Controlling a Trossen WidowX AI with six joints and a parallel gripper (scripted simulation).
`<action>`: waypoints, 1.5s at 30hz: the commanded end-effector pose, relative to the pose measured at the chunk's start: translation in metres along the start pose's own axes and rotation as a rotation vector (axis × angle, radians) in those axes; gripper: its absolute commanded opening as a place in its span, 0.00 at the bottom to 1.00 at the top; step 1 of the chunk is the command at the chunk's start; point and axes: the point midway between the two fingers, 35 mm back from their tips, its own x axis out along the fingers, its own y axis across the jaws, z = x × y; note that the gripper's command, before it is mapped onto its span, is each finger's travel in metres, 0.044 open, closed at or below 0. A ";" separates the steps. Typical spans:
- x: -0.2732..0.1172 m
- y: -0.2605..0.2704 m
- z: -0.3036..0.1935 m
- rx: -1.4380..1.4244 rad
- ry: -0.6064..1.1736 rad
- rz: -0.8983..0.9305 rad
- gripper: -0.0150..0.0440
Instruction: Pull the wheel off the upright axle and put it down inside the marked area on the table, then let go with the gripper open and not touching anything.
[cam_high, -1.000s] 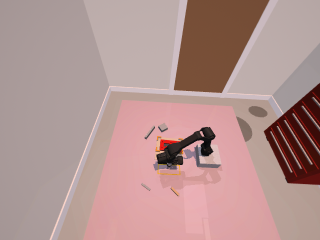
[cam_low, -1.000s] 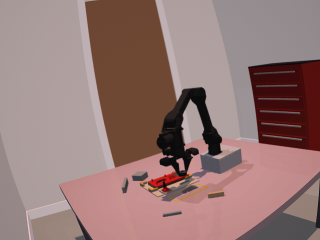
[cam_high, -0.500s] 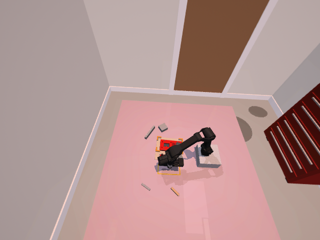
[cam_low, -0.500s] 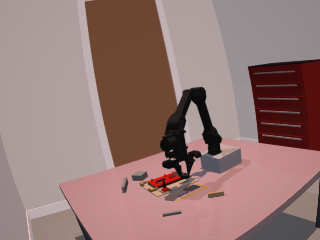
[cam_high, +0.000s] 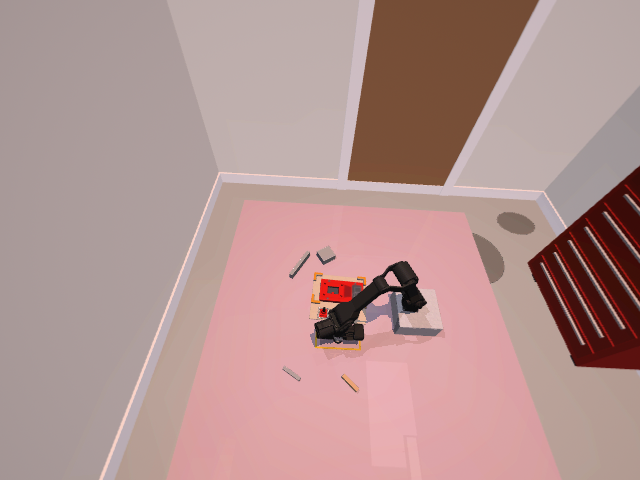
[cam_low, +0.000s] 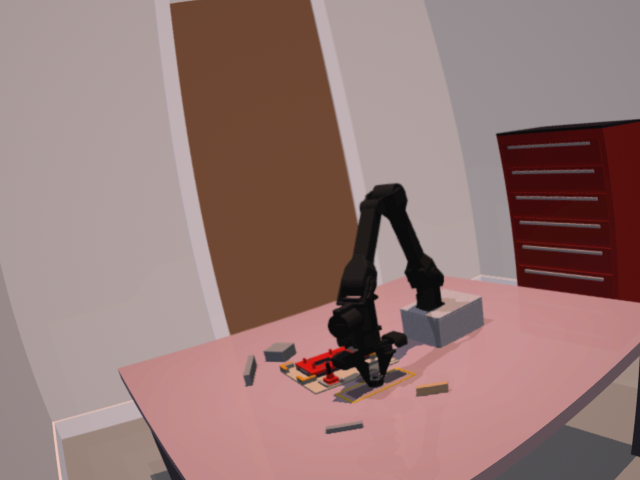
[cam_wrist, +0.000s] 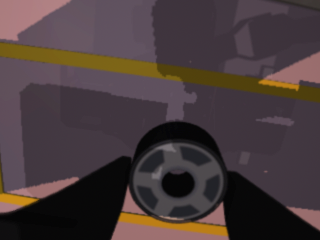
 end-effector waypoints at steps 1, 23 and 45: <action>0.007 -0.001 0.001 0.004 -0.004 -0.001 0.25; -0.056 -0.001 0.000 0.004 -0.004 -0.001 0.76; -0.101 -0.081 0.035 0.004 -0.007 -0.007 1.00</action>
